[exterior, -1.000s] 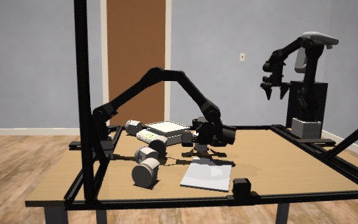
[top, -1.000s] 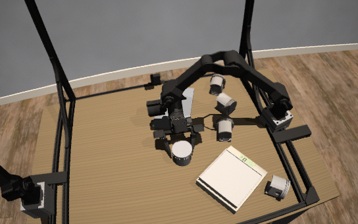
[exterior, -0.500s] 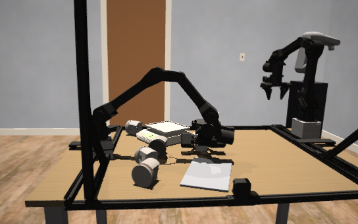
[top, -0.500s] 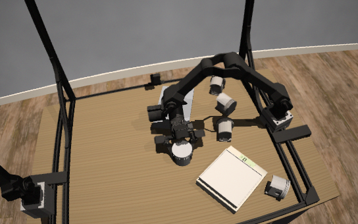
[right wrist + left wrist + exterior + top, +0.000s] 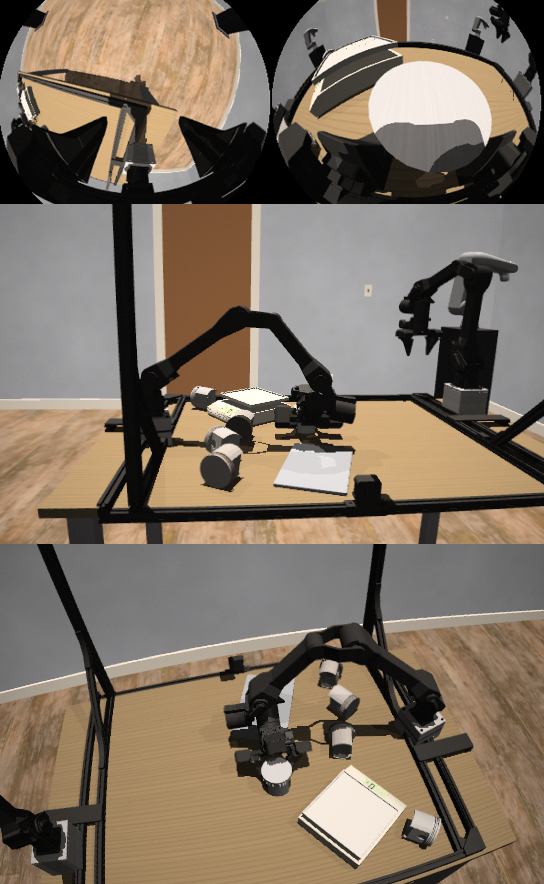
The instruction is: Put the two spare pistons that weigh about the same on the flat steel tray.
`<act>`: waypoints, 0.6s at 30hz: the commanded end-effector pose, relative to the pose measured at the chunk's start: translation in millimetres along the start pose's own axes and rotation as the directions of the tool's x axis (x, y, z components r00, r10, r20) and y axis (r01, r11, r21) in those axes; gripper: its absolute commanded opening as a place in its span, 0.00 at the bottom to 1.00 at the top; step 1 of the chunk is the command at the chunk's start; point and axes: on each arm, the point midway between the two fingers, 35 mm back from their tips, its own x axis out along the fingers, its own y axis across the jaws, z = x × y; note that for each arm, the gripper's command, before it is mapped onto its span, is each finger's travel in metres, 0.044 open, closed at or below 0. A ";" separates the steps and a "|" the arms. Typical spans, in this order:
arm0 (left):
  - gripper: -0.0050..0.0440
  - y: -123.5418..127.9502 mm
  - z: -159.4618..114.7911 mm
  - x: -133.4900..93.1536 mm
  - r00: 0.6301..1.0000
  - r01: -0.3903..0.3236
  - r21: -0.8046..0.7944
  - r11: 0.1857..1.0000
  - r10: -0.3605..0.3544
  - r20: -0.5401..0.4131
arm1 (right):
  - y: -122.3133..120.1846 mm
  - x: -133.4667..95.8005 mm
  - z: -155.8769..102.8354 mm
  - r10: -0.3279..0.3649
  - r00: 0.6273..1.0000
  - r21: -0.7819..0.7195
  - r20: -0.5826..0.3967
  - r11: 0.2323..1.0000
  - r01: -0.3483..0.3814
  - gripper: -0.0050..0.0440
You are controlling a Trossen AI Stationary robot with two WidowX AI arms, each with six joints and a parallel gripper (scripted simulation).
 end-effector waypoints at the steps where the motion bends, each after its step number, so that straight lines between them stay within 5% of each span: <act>1: 0.43 2.1 -1.2 2.0 1.000 -0.004 0.007 1.000 0.004 0.002 | 0.2 0.0 -0.1 0.001 1.000 -0.001 0.000 1.000 -0.001 1.00; 18: 0.43 2.1 8.4 -4.6 1.000 -0.004 0.007 1.000 0.004 0.002 | 0.2 0.0 -0.1 0.001 1.000 -0.001 0.000 1.000 -0.001 1.00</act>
